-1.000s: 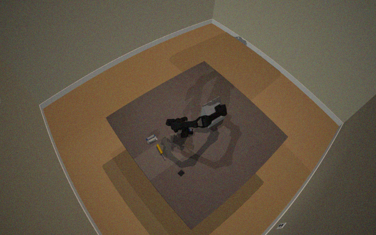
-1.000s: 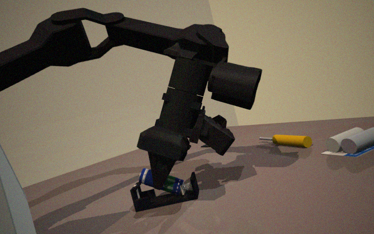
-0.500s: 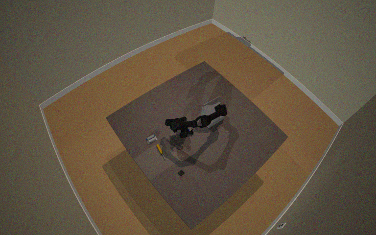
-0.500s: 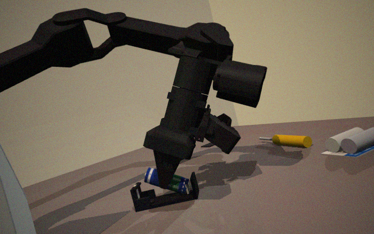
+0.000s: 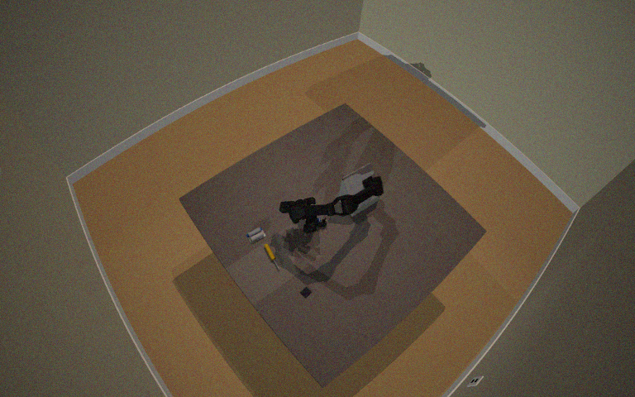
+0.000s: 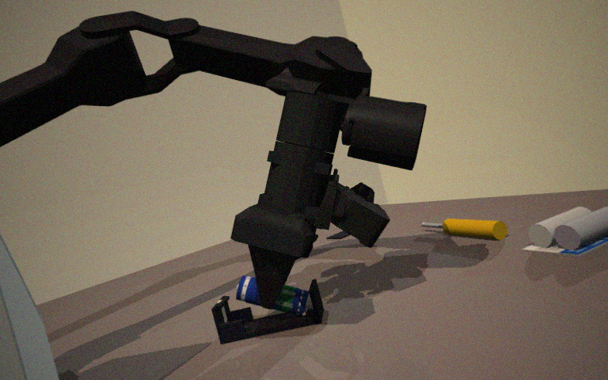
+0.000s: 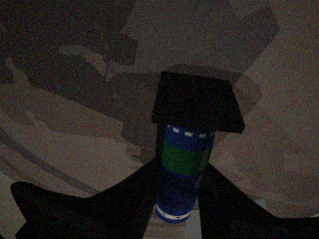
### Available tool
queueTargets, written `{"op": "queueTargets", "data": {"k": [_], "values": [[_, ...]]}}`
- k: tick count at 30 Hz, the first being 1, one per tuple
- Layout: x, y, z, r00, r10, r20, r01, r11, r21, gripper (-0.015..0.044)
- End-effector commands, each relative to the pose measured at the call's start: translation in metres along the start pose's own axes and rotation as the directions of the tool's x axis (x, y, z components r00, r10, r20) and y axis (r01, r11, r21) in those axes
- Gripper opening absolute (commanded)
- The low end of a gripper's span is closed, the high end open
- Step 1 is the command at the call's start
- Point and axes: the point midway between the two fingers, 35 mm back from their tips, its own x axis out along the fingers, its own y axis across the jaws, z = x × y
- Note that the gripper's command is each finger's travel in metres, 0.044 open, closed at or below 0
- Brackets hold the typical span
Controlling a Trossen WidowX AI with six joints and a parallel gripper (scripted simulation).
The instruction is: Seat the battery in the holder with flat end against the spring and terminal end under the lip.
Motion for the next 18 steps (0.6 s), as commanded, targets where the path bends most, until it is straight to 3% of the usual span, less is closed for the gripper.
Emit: {"op": "queueTargets", "data": {"k": [1,18], "values": [[0.0006,-0.0013,0.0028,1.000,-0.010,0.026,0.010,1.000,-0.006,0.0082],[0.0039,-0.0022,0.0031,0.995,-0.025,0.092,0.025,1.000,0.001,0.0082]]}}
